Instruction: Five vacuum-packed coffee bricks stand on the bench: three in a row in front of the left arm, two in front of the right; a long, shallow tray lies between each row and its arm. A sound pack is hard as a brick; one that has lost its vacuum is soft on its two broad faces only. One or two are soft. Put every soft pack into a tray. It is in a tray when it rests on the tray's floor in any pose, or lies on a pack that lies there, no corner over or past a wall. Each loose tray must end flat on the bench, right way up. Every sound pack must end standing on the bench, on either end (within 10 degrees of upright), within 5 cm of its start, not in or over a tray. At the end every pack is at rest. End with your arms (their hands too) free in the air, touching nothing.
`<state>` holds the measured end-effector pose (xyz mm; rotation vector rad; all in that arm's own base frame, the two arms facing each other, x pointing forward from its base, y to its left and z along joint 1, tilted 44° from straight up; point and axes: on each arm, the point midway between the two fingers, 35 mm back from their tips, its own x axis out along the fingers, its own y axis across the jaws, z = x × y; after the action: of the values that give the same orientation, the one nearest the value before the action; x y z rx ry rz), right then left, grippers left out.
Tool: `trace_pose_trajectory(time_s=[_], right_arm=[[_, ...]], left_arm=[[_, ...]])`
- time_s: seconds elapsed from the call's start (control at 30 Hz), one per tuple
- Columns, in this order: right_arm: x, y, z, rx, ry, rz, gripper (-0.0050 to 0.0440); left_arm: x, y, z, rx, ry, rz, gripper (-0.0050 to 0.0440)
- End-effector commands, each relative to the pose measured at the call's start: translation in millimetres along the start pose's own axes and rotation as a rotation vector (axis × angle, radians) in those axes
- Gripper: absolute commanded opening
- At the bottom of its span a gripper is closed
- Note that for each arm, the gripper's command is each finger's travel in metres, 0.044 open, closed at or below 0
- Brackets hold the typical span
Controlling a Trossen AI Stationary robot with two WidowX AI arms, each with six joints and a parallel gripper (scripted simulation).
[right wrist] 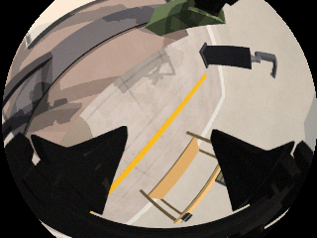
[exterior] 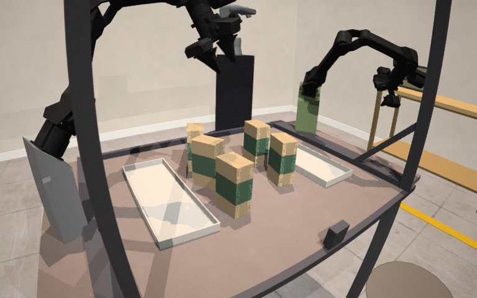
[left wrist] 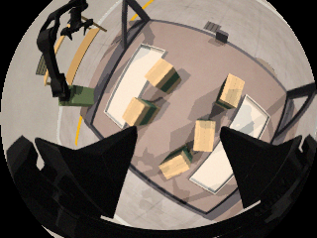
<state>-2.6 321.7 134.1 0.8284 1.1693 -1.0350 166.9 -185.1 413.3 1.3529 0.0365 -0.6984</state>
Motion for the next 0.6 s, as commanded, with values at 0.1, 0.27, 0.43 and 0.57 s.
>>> trace_pose_trajectory(time_s=[0.1, 0.27, 0.43, 0.57], right_arm=[[-6.3, -0.3, 0.4, 0.000, 0.022, 0.007, 0.0377], [-6.3, -0.3, 0.4, 0.000, 0.022, 0.007, 0.0377], [-6.3, -0.3, 0.4, 0.000, 0.022, 0.007, 0.0377], [-6.3, -0.3, 0.4, 0.000, 0.022, 0.007, 0.0377]], left_arm=[[29.0, -17.3, 18.0, 0.054, 0.028, -0.041, 0.0372], [47.8, -32.3, 24.5, 0.125, 0.083, -0.119, 0.0372], [73.8, -53.1, 33.6, 0.153, 0.104, -0.150, 0.0372], [85.5, -64.7, 36.0, 0.201, 0.141, -0.202, 0.0372]])
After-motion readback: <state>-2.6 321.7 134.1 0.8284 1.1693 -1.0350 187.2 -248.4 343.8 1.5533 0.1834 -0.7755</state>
